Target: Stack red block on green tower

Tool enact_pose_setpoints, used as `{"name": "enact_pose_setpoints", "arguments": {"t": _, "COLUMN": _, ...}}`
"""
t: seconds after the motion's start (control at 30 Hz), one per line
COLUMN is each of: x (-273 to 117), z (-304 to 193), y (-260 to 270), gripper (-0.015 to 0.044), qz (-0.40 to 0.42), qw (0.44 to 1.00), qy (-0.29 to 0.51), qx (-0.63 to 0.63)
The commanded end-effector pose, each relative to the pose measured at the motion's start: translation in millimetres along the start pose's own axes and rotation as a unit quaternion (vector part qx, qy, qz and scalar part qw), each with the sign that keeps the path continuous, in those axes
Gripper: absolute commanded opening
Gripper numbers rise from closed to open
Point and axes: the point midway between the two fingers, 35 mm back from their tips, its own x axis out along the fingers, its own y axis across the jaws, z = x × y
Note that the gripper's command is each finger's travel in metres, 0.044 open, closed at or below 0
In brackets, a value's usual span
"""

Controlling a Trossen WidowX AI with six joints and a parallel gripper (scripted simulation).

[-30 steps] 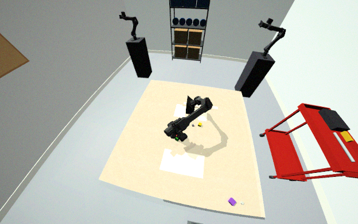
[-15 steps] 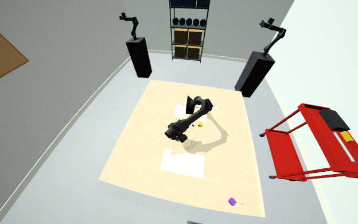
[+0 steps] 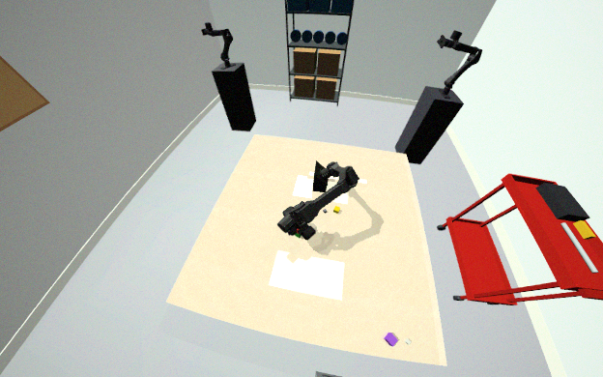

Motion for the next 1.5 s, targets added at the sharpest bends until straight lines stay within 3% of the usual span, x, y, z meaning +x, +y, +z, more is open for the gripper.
{"name": "enact_pose_setpoints", "arguments": {"t": 0.0, "x": 1.2, "z": -0.2, "y": 0.4, "gripper": 0.0, "qz": 0.002, "qw": 1.0, "qy": 0.001, "qx": 0.002}}
{"name": "enact_pose_setpoints", "arguments": {"t": 0.43, "x": -5.6, "z": 0.4, "y": 0.4, "gripper": 0.0, "qz": 0.002, "qw": 1.0, "qy": 0.001, "qx": 0.002}}
{"name": "enact_pose_setpoints", "arguments": {"t": 1.0, "x": 0.1, "z": -0.5, "y": -0.2, "gripper": 0.044, "qz": 0.0, "qw": 1.0, "qy": 0.001, "qx": 0.002}}
{"name": "enact_pose_setpoints", "arguments": {"t": 1.47, "x": 0.1, "z": -0.5, "y": -0.2, "gripper": 0.044, "qz": 0.0, "qw": 1.0, "qy": 0.001, "qx": 0.002}}
